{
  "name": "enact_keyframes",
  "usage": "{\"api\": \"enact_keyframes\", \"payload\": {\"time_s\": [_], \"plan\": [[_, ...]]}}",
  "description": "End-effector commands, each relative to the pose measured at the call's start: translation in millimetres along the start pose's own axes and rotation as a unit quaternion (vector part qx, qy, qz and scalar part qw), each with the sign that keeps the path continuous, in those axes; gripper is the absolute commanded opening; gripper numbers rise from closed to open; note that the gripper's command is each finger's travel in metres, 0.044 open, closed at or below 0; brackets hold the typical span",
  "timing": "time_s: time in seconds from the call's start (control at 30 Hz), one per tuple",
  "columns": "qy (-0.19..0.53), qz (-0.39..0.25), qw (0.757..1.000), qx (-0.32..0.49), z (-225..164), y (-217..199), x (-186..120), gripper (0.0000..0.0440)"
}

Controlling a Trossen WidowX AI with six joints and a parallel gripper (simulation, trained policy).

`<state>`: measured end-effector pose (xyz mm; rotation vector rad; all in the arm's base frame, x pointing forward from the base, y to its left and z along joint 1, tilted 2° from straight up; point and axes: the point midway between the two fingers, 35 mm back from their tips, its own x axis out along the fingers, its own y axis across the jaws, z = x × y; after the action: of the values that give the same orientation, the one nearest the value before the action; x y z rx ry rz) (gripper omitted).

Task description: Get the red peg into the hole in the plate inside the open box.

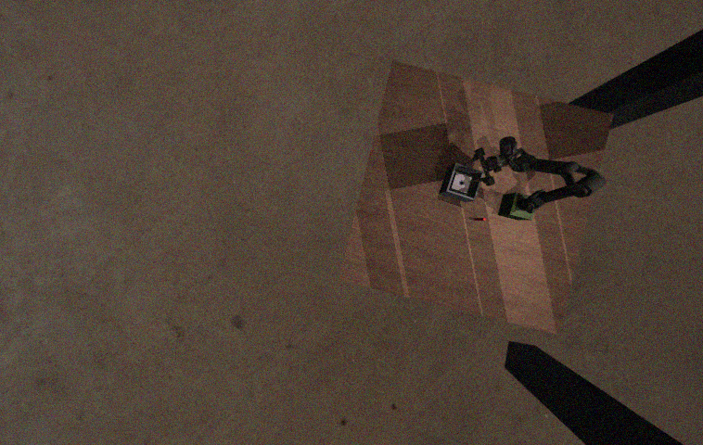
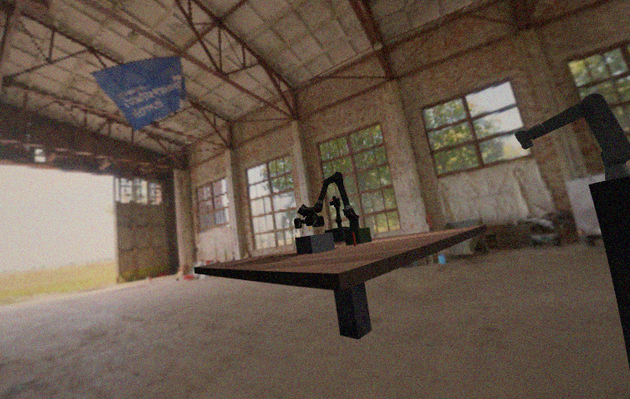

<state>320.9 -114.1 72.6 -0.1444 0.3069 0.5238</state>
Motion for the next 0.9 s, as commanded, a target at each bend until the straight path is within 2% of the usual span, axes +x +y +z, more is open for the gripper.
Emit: {"api": "enact_keyframes", "payload": {"time_s": [0.0, 0.2, 0.43, 0.63, 0.87], "plan": [[0.004, -0.006, 1.000, 0.002, 4, -4, 2, 0.0408], [0.038, -0.030, 0.998, 0.049, 33, -12, 27, 0.0429], [0.078, -0.051, 0.984, 0.151, 77, 7, 62, 0.0439], [0.117, -0.066, 0.962, 0.239, 98, 37, 79, 0.0440], [0.171, -0.090, 0.923, 0.332, 104, 75, 87, 0.0440]]}}
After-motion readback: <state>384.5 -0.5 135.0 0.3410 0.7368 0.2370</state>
